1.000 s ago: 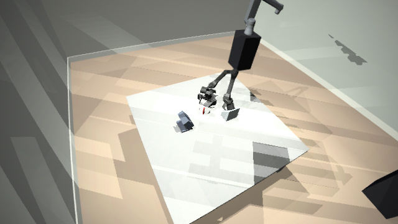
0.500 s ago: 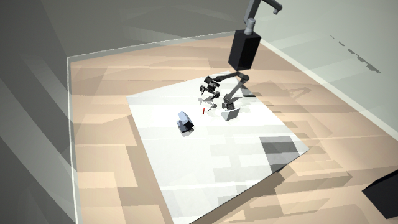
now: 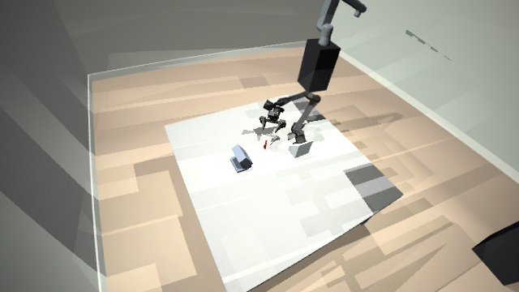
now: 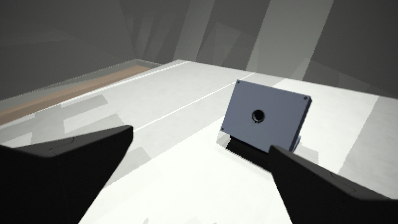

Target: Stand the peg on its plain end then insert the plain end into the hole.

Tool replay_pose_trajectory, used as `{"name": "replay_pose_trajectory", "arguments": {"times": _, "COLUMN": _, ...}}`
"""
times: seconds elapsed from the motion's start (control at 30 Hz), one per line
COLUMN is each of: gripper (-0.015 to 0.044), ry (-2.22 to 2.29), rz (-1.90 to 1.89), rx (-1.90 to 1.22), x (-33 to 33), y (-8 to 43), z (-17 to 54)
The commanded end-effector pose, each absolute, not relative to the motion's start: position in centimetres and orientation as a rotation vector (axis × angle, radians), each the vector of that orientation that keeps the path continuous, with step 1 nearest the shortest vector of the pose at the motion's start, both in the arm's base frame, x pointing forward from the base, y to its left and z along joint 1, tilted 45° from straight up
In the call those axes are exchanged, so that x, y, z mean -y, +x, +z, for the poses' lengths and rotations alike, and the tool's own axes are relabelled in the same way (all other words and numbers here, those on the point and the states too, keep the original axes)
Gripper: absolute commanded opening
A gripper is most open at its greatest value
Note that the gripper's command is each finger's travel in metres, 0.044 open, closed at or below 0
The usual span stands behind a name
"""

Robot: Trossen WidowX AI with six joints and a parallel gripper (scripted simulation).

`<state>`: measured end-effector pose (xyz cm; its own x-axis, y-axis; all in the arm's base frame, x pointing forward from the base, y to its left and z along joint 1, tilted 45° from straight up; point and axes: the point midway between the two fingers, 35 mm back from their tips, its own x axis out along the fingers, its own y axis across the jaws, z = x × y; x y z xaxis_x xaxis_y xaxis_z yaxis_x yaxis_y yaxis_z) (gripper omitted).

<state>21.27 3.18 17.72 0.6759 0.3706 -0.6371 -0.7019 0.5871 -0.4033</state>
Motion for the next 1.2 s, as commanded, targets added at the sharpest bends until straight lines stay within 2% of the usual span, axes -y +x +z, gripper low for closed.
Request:
{"name": "replay_pose_trajectory", "arguments": {"times": 0.0, "gripper": 0.044, "ry": -0.654, "rz": 0.64, "rx": -0.658, "x": -2.9, "y": 21.5, "z": 16.9}}
{"name": "replay_pose_trajectory", "arguments": {"times": 0.7, "gripper": 0.044, "ry": -0.704, "rz": 0.4, "rx": -1.329, "x": -0.8, "y": 21.2, "z": 12.6}}
{"name": "replay_pose_trajectory", "arguments": {"times": 1.17, "gripper": 0.044, "ry": -1.005, "rz": 0.103, "rx": -1.564, "x": 0.1, "y": 22.3, "z": 13.0}}
